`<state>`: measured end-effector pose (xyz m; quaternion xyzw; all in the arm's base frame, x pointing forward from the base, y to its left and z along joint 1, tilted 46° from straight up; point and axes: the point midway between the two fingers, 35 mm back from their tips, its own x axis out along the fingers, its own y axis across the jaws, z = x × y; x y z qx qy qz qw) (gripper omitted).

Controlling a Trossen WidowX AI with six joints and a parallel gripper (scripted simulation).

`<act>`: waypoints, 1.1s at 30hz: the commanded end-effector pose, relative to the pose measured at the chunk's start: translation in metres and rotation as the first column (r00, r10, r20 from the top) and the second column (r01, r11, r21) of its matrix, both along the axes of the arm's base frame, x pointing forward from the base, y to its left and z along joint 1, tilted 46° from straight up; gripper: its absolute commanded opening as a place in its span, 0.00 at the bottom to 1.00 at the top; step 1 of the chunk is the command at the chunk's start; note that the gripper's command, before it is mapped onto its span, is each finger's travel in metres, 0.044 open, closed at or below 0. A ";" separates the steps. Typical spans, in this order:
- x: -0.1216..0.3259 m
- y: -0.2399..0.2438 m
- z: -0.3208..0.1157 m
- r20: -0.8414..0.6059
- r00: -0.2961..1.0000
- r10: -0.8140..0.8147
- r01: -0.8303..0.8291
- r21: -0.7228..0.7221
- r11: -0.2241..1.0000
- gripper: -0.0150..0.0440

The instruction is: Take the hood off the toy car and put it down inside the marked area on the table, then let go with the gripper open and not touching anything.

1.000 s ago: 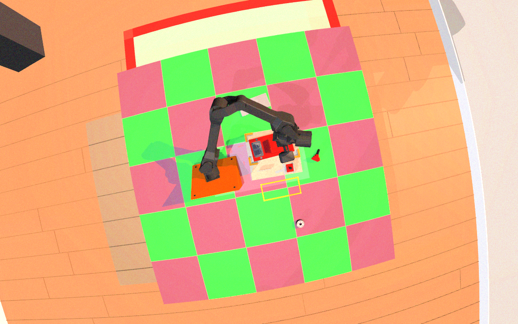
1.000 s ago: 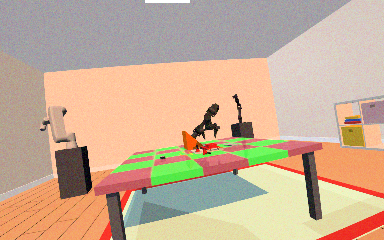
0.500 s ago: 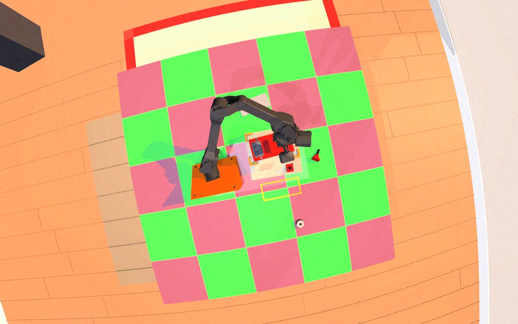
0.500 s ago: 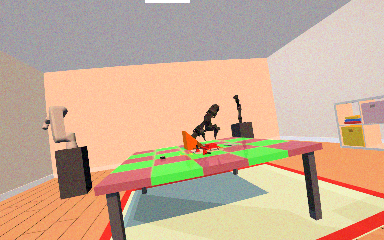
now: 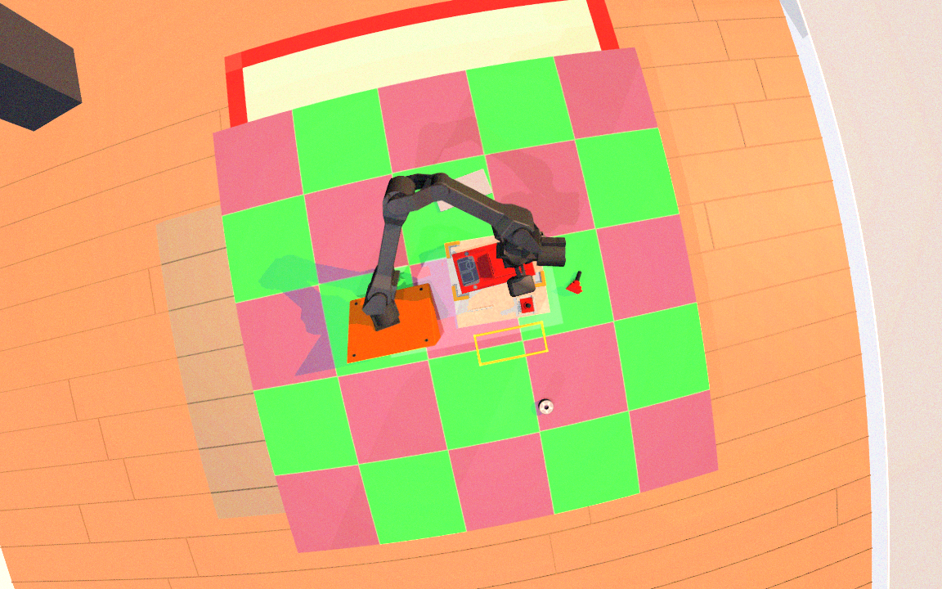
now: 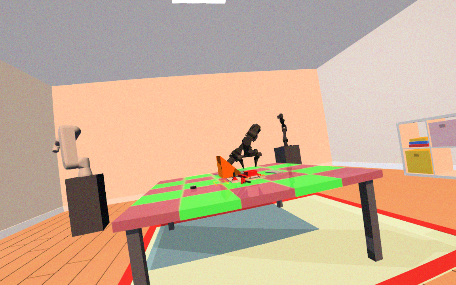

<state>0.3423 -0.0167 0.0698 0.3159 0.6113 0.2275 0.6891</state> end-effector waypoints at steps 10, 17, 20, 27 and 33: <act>0.001 0.006 -0.006 -0.004 1.000 -0.004 0.004 0.006 1.000 1.00; 0.001 0.009 -0.009 -0.004 1.000 -0.004 0.004 0.007 1.000 1.00; 0.001 0.010 -0.011 -0.004 1.000 -0.004 0.004 0.007 1.000 1.00; 0.002 0.012 -0.013 -0.003 1.000 -0.004 0.004 0.008 1.000 1.00; 0.002 0.014 -0.015 -0.003 1.000 -0.004 0.004 0.008 1.000 1.00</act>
